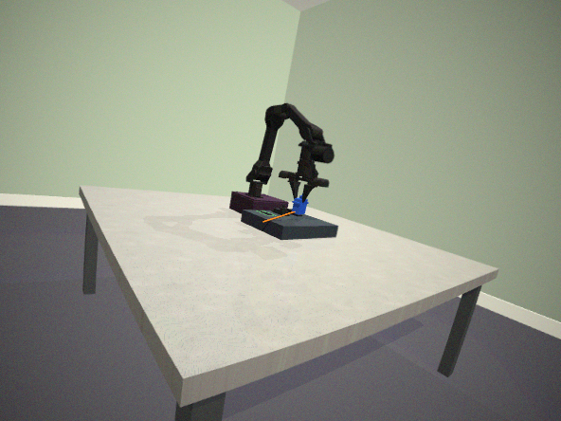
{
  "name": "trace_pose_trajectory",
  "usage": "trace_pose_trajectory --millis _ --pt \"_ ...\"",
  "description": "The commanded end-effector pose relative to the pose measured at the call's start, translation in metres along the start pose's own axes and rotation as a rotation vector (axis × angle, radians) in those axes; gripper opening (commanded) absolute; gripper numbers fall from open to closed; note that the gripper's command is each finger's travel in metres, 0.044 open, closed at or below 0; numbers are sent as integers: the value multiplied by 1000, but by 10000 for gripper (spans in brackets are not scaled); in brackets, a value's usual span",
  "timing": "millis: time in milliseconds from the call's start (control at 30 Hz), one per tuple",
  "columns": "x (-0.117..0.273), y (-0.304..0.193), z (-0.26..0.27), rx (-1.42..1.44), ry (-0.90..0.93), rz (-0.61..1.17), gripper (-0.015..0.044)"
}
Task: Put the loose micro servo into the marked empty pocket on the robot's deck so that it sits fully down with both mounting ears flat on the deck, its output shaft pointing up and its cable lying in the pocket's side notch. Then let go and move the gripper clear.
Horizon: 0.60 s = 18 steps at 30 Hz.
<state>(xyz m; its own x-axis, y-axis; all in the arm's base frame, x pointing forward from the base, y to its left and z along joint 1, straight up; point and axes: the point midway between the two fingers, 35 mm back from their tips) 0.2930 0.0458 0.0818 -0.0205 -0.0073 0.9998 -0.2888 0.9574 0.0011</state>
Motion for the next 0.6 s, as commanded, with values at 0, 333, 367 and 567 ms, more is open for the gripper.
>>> trace_pose_trajectory --millis 0,333,367,567 --pt "3 -1 1 4 -9 5 0" --pt "3 0 4 4 -9 5 0" --pt "3 0 4 4 -9 5 0" --pt "3 0 6 4 -8 5 0"
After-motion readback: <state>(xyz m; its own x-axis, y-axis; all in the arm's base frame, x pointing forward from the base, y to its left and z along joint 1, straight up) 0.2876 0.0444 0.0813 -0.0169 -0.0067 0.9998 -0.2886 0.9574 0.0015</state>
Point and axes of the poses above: the point midway between the two fingers, 35 mm back from their tips, its own x axis back along the fingers, its own z axis across the jaws, y = z × x, and after that the axes turned 12 degrees about -x, right-handed
